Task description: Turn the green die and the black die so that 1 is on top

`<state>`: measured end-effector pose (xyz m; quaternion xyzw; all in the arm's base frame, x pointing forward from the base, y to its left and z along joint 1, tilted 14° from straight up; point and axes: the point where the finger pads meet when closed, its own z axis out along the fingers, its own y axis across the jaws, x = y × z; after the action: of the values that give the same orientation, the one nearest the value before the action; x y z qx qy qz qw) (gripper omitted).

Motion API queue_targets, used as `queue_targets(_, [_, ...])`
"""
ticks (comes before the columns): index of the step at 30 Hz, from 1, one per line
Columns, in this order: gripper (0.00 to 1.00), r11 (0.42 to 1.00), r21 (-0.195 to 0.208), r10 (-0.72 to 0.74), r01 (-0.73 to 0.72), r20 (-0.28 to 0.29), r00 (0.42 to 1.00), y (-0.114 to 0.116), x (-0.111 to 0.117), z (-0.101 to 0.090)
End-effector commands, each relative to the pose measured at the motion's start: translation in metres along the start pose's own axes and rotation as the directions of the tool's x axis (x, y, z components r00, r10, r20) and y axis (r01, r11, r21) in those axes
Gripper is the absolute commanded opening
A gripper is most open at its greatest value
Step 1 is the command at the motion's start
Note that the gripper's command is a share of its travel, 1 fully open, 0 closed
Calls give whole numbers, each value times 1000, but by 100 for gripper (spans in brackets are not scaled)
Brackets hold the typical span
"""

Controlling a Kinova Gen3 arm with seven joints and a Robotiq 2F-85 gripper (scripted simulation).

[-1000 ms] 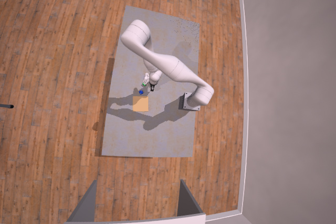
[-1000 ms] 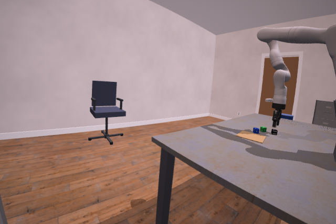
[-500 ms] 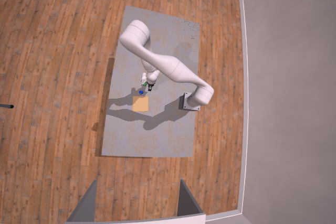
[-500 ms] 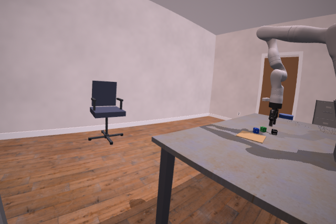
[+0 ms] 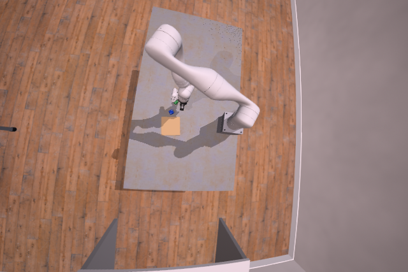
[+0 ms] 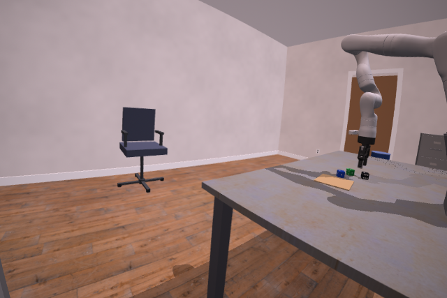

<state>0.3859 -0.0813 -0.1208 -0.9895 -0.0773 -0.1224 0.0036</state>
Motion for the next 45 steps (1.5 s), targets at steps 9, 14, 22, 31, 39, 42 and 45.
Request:
queue_targets(9, [100,1000,-1,0,0,-1,1000,0,0,0])
queue_targets(14, [100,1000,-1,0,0,-1,1000,0,0,0])
queue_targets(22, [100,1000,-1,0,0,-1,1000,-5,2,0])
queue_targets(31, [100,1000,-1,0,0,-1,1000,-54,15,0])
queue_targets(39, [100,1000,-1,0,0,-1,1000,-80,23,0])
queue_targets(42, [100,1000,-1,0,0,-1,1000,-83,23,0])
queue_targets(45, [100,1000,-1,0,0,-1,1000,-83,23,0])
